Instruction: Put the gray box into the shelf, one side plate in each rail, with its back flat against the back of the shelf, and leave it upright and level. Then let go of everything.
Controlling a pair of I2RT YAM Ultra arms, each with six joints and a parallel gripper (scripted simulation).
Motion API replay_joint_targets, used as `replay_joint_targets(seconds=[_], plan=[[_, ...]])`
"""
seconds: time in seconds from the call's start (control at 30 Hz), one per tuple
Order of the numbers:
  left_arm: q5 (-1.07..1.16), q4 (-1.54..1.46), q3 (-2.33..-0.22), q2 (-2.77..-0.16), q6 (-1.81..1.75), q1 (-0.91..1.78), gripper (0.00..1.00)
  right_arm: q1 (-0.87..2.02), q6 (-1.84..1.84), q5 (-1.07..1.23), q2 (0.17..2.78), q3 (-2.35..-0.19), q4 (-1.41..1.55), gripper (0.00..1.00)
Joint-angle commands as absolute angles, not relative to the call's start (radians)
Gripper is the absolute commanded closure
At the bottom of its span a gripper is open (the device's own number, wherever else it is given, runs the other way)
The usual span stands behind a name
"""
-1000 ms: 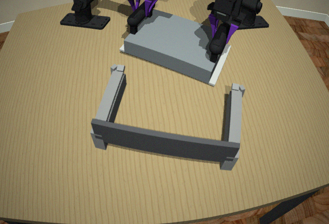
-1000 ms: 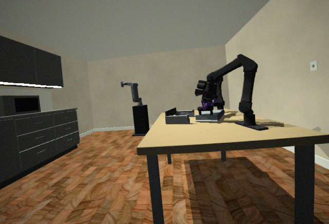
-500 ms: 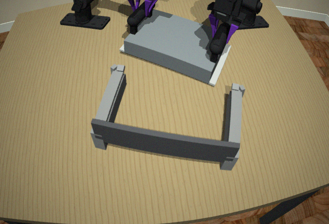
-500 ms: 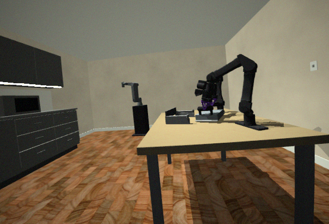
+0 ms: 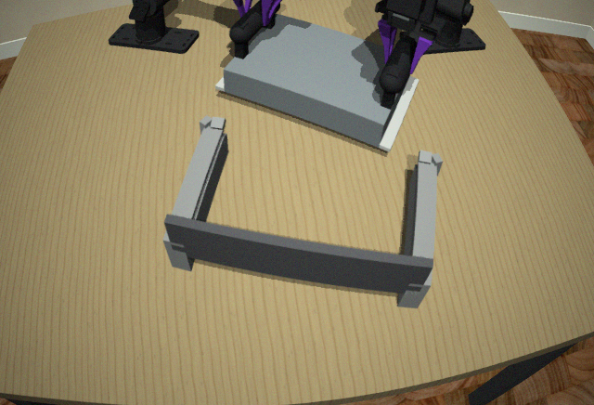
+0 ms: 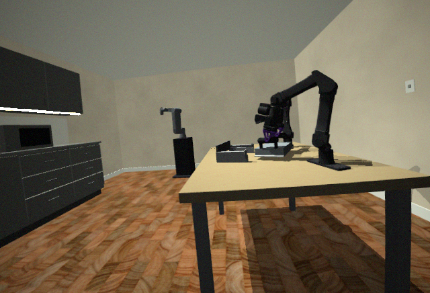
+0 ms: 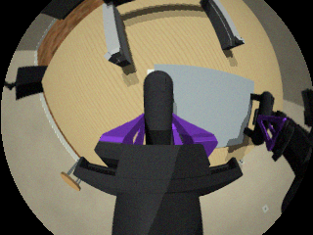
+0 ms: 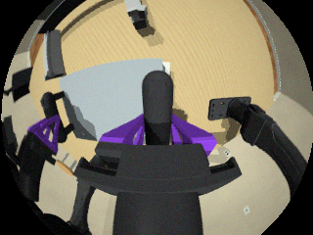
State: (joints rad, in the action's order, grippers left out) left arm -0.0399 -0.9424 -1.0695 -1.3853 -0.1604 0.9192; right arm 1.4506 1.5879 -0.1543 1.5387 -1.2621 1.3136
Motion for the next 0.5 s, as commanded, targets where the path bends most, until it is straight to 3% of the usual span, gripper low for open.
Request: replay_joint_targets(seconds=[0.0,0.47], plan=[[-0.081,-0.956,-1.145,-1.325,-0.145,0.931,0.84,1.457,1.602,-0.226,1.484,-1.346,1.352,0.84],[-0.097,-1.037,-1.243,-1.314,-0.142,0.935,0.84,1.463,1.612,-0.243,1.480,-1.440,1.435,0.84]])
